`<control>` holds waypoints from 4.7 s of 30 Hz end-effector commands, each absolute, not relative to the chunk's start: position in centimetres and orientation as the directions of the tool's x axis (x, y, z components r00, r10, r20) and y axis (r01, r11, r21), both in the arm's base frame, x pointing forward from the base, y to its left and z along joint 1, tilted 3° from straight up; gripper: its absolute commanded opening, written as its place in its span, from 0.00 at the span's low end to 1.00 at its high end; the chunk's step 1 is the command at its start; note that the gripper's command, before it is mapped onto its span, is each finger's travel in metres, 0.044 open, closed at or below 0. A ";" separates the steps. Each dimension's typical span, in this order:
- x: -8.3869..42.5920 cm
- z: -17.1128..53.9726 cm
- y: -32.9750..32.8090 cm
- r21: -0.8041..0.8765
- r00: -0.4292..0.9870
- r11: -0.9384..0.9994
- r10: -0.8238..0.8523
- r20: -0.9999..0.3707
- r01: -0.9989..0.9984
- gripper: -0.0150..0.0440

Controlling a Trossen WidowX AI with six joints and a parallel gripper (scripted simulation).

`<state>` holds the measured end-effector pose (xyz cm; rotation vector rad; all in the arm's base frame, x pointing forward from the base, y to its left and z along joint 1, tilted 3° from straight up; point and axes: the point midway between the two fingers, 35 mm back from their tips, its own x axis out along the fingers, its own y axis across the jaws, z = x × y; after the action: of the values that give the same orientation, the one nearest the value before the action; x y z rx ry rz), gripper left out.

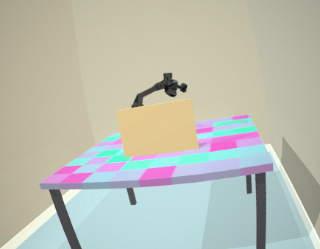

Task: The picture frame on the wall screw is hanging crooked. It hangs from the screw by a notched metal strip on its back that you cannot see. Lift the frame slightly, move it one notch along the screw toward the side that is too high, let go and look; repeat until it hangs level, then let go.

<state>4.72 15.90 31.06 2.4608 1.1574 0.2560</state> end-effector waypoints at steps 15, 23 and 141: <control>9.1 26.8 15.3 0.693 0.760 -0.520 0.647 -0.063 0.499 0.69; 13.1 23.8 12.9 0.820 0.876 -0.467 0.476 -0.081 0.330 0.69; 21.4 19.0 5.5 0.987 0.995 -0.139 0.074 -0.073 0.083 0.69</control>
<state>20.08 5.39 18.61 1.7395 0.1185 -0.0094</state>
